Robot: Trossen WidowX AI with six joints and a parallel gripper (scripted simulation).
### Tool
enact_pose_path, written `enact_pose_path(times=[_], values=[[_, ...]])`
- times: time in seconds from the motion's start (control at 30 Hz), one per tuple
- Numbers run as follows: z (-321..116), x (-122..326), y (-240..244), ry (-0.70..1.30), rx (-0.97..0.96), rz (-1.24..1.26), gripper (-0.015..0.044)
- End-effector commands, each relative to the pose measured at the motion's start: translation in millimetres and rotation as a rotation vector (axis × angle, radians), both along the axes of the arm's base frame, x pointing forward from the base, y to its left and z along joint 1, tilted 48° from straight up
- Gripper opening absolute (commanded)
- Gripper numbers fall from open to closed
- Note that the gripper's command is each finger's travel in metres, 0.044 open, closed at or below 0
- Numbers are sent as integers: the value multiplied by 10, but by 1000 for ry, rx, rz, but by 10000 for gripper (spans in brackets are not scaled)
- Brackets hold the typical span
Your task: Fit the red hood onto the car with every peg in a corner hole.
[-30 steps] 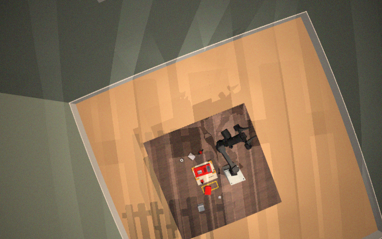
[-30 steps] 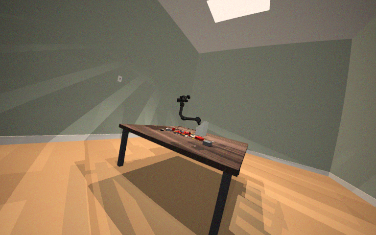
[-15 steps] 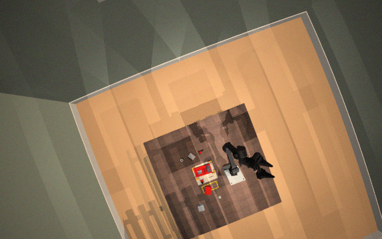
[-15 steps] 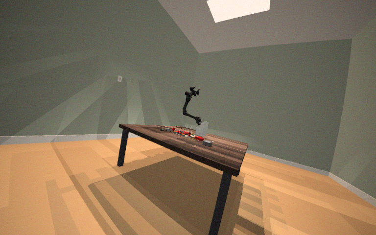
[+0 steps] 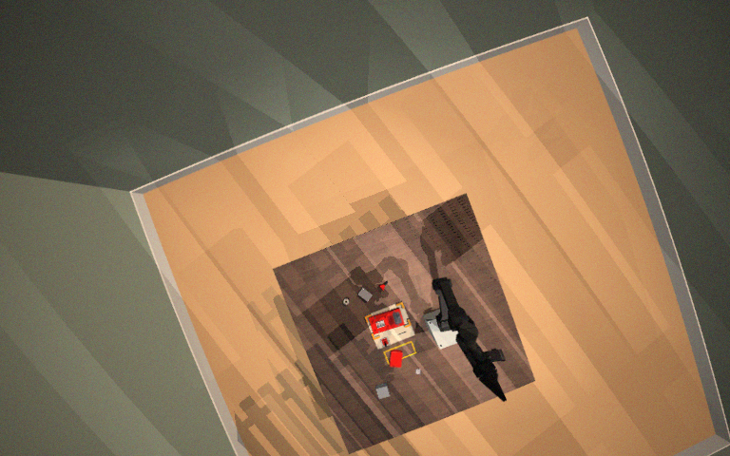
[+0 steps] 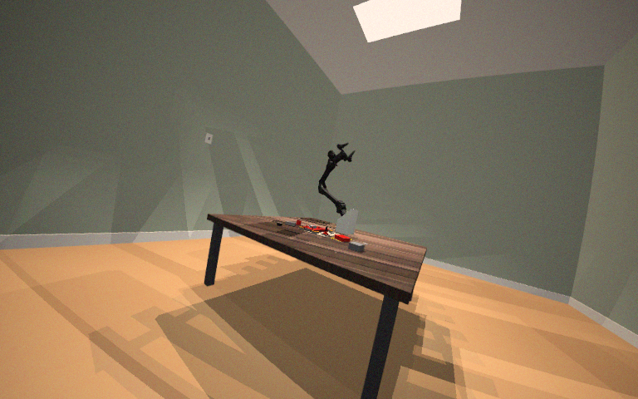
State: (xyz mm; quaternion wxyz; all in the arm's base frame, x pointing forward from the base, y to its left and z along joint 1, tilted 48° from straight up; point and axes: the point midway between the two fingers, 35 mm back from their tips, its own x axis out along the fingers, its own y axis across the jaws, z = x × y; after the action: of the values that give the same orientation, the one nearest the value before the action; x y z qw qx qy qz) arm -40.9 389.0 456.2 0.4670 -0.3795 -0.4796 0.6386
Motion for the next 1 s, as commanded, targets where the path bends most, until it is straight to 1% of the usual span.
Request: enact_pose_path(times=[0.0,0.17,0.3,0.5,0.73,0.97], values=[[-490,447,330,47,-160,-152,440],[-950,886,536,94,-296,-292,440],[-1436,1322,696,182,-410,-435,440],[-2188,1929,731,280,-605,-664,440],[-3107,2588,486,376,-840,-955,440],[-3966,3127,-41,451,-1069,-1247,440]])
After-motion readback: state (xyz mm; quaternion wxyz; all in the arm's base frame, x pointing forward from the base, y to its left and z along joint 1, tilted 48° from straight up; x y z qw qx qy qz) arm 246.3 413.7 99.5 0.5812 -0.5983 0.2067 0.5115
